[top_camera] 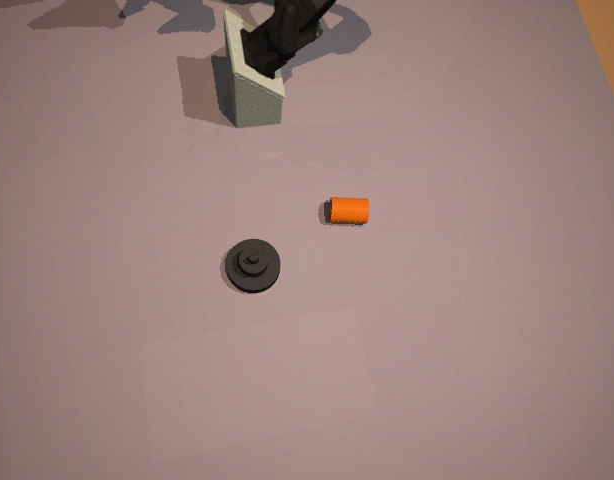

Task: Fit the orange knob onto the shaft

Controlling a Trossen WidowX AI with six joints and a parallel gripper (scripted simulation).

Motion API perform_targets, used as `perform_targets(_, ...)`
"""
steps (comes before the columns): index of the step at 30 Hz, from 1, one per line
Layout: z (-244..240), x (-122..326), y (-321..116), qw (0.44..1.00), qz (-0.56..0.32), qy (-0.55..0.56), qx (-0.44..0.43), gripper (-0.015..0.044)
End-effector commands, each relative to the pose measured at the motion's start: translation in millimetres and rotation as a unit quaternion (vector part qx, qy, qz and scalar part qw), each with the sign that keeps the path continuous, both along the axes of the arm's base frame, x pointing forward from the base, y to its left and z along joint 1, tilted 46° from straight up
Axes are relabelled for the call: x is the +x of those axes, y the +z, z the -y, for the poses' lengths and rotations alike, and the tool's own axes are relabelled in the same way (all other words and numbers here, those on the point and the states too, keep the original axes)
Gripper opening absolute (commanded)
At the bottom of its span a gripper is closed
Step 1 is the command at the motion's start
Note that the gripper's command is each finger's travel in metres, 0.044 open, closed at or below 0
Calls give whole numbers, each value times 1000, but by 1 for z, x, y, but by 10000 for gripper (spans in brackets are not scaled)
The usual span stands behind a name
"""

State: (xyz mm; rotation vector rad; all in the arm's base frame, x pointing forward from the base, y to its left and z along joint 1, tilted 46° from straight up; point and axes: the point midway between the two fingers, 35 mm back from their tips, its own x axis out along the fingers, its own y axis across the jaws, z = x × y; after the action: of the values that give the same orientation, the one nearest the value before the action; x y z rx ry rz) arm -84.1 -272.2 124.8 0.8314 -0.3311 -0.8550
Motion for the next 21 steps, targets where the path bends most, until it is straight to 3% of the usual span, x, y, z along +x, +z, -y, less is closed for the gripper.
perform_targets(1,0,1,0,1000,-2,1,3,426)
perform_targets(3,4,12,-4,999,-18,7,27,440)
perform_targets(10,16,105,-15,970,59,138,189,440)
perform_targets(21,-31,242,-30,852,52,281,438,440)
